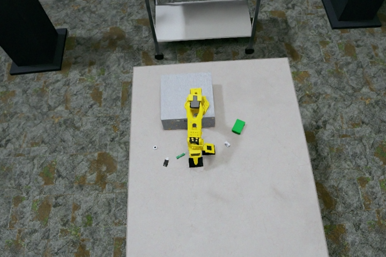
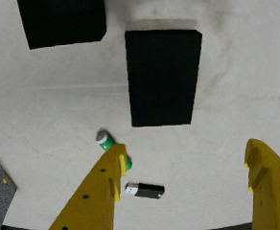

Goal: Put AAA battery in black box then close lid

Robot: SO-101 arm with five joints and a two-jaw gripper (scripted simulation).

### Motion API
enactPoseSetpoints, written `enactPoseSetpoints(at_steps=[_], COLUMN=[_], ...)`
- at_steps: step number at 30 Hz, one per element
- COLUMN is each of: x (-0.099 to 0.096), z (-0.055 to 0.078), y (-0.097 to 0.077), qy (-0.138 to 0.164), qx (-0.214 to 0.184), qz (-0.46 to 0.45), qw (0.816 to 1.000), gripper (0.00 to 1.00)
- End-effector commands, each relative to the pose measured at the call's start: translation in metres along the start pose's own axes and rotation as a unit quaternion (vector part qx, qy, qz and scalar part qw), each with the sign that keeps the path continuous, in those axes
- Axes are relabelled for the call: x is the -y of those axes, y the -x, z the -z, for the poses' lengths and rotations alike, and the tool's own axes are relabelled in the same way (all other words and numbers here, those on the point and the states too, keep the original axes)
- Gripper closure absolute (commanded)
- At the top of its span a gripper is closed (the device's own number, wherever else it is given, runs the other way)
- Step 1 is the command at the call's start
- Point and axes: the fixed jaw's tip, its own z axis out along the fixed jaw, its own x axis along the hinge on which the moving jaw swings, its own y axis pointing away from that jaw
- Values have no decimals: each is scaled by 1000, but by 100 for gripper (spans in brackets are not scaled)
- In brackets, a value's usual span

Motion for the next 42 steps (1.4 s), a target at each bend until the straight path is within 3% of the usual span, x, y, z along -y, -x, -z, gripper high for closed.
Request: enactPoseSetpoints(at_steps=[1,16,31,42], x=[-3,-7,-21,-27], z=[1,1,1,1], y=[-1,-17,-57,-69], qy=[4,4,5,5], qx=[1,1,1,1], qz=[0,48,180,222], qw=[1000,999,984,975], gripper=[69,72,82,85])
